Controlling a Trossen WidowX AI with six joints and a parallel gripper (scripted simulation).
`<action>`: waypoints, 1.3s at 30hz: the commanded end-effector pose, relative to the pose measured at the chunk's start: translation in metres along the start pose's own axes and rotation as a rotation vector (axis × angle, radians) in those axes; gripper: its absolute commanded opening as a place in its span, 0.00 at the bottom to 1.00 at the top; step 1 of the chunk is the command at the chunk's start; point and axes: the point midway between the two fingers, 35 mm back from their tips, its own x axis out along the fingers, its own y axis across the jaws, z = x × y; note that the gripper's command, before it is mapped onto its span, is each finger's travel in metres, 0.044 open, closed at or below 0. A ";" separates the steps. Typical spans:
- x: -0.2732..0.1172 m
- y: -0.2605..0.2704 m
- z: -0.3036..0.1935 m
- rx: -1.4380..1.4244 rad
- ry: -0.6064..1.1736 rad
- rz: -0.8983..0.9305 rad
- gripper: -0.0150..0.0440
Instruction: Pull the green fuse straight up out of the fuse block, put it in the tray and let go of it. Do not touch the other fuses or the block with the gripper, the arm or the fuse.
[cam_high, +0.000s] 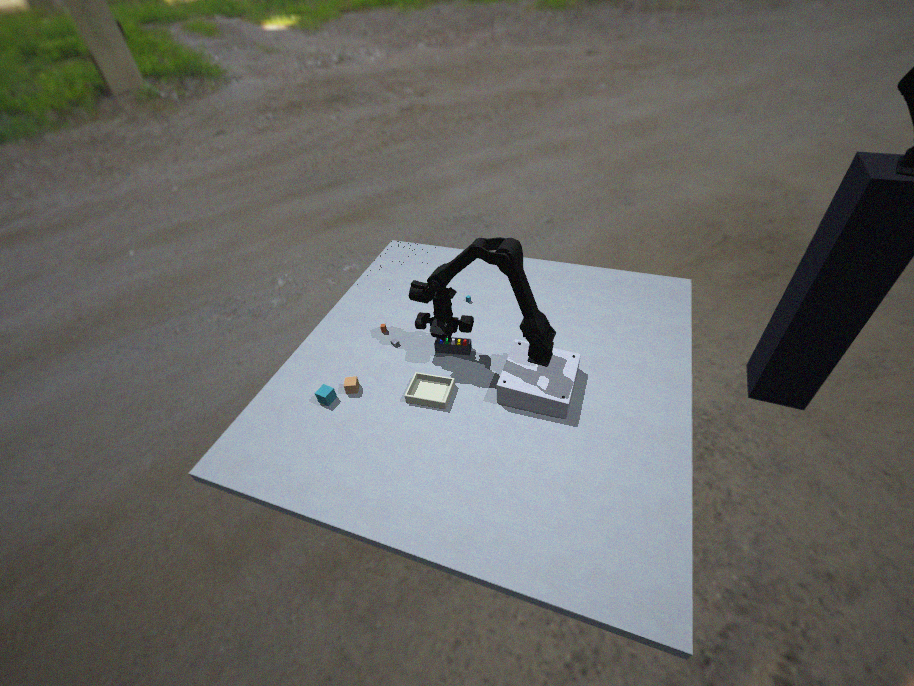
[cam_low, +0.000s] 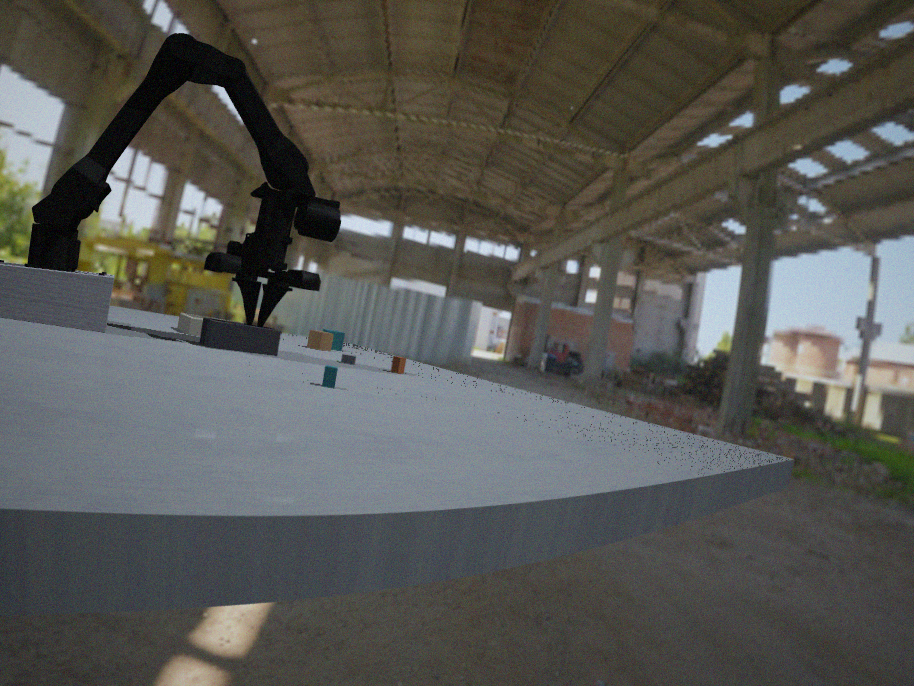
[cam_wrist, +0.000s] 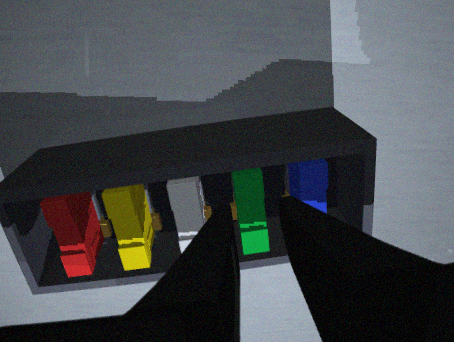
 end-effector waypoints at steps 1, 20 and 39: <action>0.004 0.001 0.000 0.005 0.003 0.003 0.38; 0.005 0.000 0.000 0.000 0.000 0.002 0.25; -0.004 0.000 0.000 0.001 0.000 0.002 0.25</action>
